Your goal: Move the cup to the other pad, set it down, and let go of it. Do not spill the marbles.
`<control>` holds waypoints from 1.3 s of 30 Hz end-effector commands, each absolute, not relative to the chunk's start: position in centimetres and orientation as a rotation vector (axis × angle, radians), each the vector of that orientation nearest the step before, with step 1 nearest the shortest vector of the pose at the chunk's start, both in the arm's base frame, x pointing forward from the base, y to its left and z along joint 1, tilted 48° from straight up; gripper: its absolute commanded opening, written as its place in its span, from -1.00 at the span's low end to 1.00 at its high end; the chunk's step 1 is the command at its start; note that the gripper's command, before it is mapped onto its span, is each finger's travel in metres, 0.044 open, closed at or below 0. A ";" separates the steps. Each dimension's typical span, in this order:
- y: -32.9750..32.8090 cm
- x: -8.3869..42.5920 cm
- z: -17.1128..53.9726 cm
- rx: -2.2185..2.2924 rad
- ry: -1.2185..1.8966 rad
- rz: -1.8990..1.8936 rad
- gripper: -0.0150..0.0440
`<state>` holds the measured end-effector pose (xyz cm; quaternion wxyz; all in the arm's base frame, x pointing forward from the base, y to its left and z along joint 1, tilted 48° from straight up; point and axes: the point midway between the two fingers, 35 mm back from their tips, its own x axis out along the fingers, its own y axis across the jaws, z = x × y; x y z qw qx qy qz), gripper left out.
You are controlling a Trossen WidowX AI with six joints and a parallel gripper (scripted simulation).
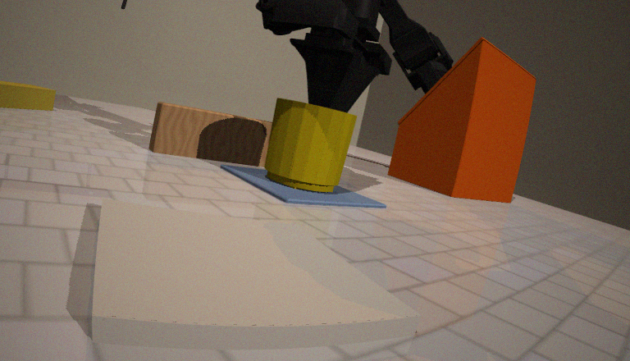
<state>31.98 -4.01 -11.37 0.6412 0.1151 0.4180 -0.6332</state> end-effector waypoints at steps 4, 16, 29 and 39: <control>-4.9 31.5 -12.1 0.249 0.956 -1.443 0.07; -5.4 31.5 -12.6 0.260 0.953 -1.447 0.01; -5.4 31.5 -12.6 0.260 0.953 -1.447 -0.29; -5.3 31.6 -12.4 0.259 0.953 -1.447 -0.49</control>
